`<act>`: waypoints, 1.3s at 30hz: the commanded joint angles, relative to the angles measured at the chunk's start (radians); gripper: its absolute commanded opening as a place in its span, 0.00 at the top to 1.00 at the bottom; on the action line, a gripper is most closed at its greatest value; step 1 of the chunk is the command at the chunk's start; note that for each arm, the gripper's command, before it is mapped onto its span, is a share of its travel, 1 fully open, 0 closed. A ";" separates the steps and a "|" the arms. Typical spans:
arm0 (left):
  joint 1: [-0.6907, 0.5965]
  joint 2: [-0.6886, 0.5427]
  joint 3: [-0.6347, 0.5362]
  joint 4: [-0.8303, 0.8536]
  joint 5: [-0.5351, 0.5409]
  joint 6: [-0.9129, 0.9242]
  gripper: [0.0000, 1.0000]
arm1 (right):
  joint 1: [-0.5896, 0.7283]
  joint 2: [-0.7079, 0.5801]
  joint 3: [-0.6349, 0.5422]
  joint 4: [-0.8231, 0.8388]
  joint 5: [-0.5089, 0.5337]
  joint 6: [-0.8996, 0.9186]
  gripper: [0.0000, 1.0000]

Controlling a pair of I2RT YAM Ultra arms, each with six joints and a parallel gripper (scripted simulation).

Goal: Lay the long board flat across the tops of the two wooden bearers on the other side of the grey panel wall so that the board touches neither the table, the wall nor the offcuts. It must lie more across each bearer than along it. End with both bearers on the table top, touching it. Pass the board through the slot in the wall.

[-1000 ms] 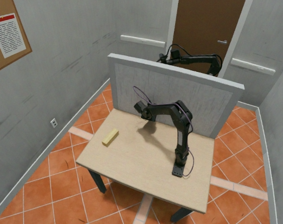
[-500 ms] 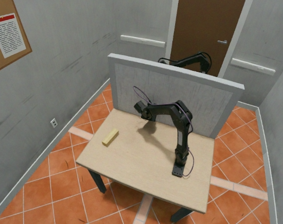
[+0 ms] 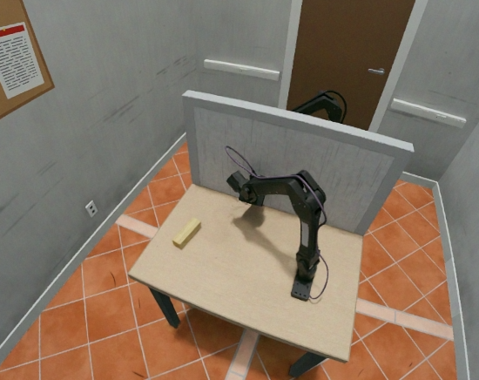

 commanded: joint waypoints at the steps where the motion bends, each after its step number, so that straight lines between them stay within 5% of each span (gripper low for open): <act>1: -0.015 -0.024 0.057 0.020 0.042 -0.010 1.00 | 0.013 0.001 0.044 -0.051 -0.058 -0.056 0.24; 39: -0.015 -0.024 0.057 0.020 0.042 -0.010 1.00 | 0.048 0.003 0.020 0.044 -0.045 0.005 0.24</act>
